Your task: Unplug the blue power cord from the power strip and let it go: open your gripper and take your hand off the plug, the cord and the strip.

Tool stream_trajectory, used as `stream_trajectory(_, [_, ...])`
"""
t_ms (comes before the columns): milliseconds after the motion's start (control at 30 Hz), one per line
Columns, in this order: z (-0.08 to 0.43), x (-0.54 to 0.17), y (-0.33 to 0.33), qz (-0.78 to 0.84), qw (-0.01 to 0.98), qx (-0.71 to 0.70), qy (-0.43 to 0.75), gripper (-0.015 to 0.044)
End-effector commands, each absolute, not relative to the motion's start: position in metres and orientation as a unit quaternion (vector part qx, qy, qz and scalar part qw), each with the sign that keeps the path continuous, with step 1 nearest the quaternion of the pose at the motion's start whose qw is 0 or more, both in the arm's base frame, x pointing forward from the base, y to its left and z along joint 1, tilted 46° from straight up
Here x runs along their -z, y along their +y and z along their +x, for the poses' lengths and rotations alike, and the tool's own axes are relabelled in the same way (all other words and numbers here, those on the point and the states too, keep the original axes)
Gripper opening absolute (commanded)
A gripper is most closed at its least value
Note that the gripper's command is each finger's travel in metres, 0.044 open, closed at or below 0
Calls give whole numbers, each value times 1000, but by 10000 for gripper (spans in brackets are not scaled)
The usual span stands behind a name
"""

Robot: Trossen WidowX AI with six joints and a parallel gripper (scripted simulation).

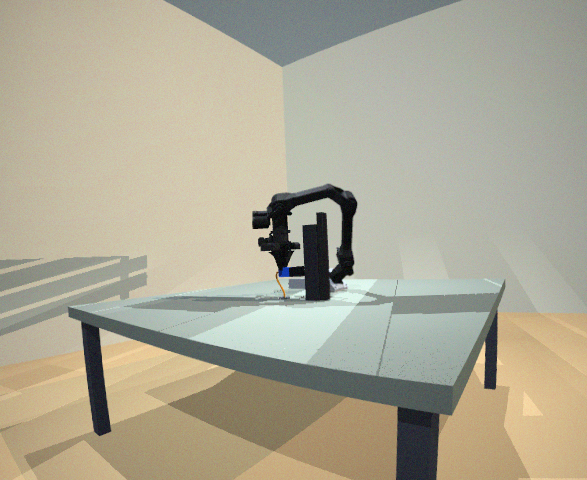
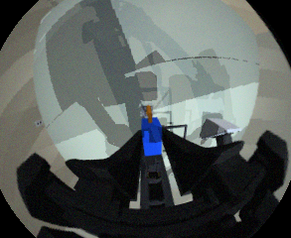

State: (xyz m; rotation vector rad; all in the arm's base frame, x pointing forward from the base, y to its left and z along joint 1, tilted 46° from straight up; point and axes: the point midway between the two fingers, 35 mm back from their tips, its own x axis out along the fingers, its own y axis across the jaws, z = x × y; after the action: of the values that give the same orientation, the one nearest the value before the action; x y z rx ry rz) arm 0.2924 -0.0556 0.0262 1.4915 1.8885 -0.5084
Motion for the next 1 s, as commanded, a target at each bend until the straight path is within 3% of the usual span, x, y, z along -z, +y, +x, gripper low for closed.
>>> stream_trajectory(0, [293, -29, -52, 574, 337, 194, 721, 210])
stream_trajectory(300, [300, -20, -67, 574, 338, 195, 720, 440])
stream_trajectory(467, [310, 3, -99, 573, 339, 195, 720, 440])
stream_trajectory(967, [310, 4, -101, 573, 339, 195, 720, 440])
